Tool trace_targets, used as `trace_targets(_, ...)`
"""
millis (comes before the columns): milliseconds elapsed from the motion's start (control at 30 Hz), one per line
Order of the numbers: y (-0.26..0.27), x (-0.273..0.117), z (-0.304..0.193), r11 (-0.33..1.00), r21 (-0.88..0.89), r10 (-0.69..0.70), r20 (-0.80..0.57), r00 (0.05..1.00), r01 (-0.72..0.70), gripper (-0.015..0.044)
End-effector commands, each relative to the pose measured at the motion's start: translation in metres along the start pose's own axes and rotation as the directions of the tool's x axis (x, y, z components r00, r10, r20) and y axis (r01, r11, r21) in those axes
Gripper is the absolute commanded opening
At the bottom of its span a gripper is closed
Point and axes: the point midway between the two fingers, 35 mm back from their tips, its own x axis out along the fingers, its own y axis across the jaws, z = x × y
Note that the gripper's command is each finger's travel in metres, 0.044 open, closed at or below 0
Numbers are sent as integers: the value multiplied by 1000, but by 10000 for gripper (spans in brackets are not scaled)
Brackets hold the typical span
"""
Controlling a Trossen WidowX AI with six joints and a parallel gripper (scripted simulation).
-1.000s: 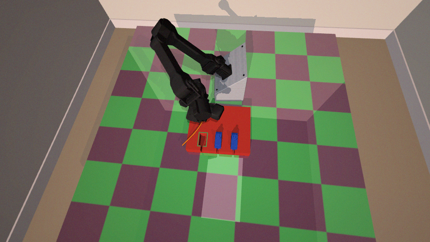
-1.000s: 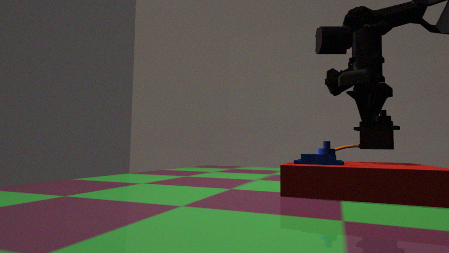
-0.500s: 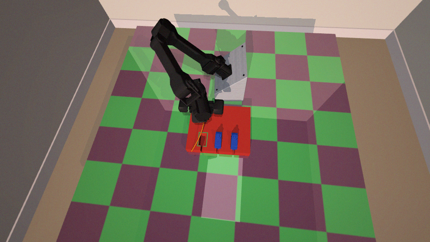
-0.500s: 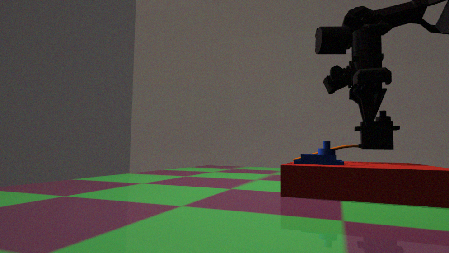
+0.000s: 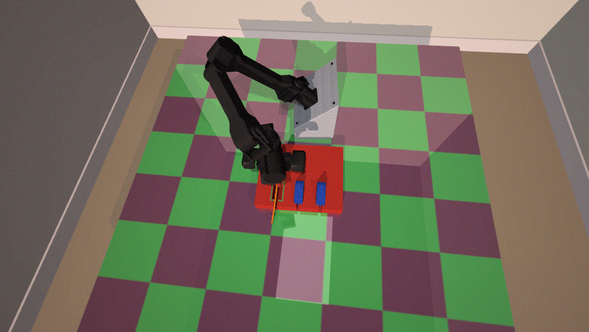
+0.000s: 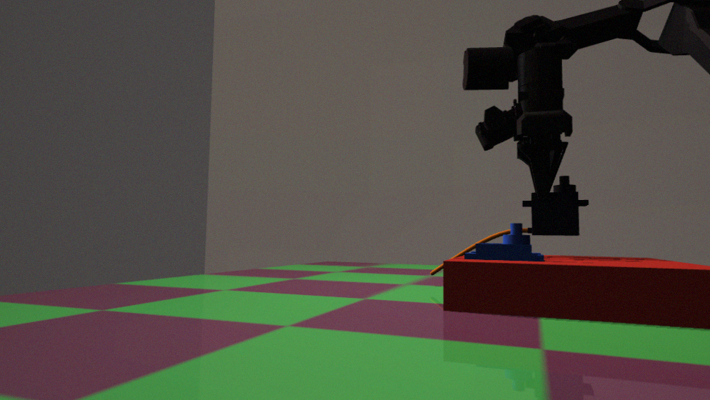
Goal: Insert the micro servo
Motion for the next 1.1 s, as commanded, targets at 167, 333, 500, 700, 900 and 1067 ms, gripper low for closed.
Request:
trace_targets(167,-1,-1,36,1000,1,-2,7,1000,2,0)
trace_targets(333,-1,-1,55,1000,2,-2,7,1000,2,0)
trace_targets(500,-1,-1,60,1000,2,-2,8,1000,2,0)
trace_targets(700,-1,7,61,1000,2,-2,8,1000,2,0)
trace_targets(900,-2,16,60,1000,2,-2,8,1000,2,0)
trace_targets(1067,-2,19,60,1000,2,-2,8,1000,2,0)
